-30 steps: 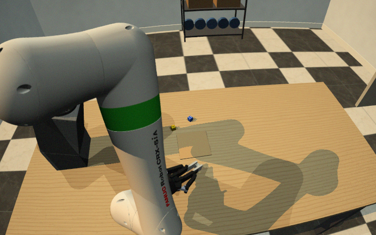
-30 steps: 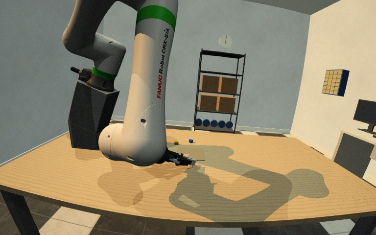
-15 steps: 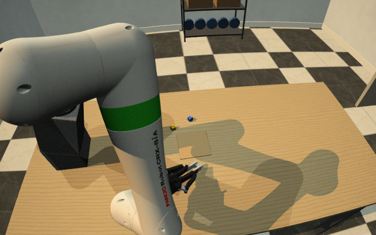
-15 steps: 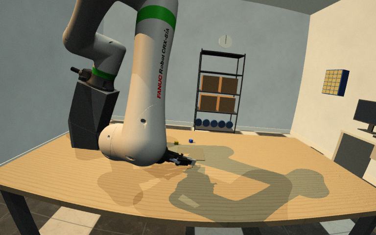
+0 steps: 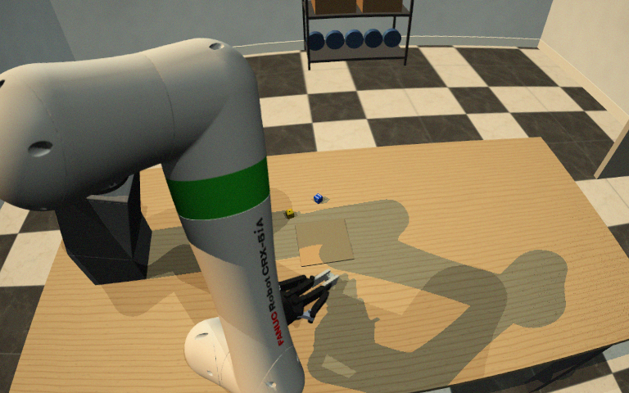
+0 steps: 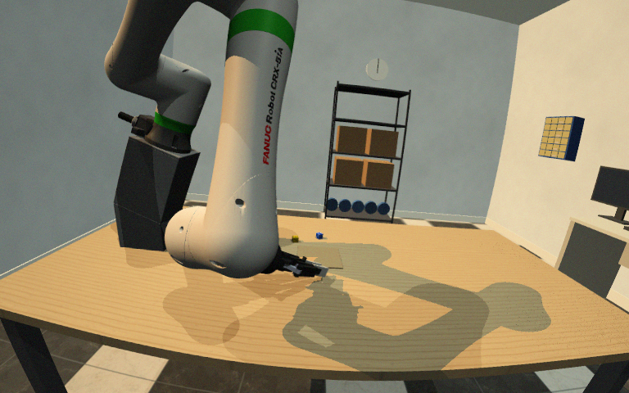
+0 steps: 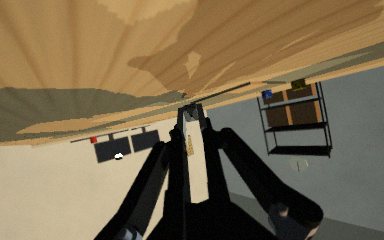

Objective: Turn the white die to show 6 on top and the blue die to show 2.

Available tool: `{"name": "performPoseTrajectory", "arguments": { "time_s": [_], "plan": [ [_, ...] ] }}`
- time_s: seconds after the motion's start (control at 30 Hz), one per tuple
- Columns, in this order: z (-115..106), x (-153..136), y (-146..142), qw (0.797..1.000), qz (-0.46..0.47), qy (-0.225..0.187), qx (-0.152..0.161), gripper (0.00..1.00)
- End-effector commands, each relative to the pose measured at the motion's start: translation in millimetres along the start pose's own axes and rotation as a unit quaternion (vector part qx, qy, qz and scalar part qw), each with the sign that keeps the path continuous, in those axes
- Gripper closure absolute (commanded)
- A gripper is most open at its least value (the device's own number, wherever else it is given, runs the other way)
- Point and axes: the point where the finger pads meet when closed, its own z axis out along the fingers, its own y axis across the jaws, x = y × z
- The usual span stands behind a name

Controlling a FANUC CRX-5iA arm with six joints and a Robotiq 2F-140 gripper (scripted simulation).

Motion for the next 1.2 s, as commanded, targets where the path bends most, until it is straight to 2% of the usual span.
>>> {"name": "performPoseTrajectory", "arguments": {
  "time_s": [0.0, 1.17],
  "plan": [
    [0, 0, 0, 1.000, 0.000, 0.000, 0.000, 0.91],
    [5, 10, 0, 1.000, 0.000, 0.000, 0.000, 0.91]
  ]
}}
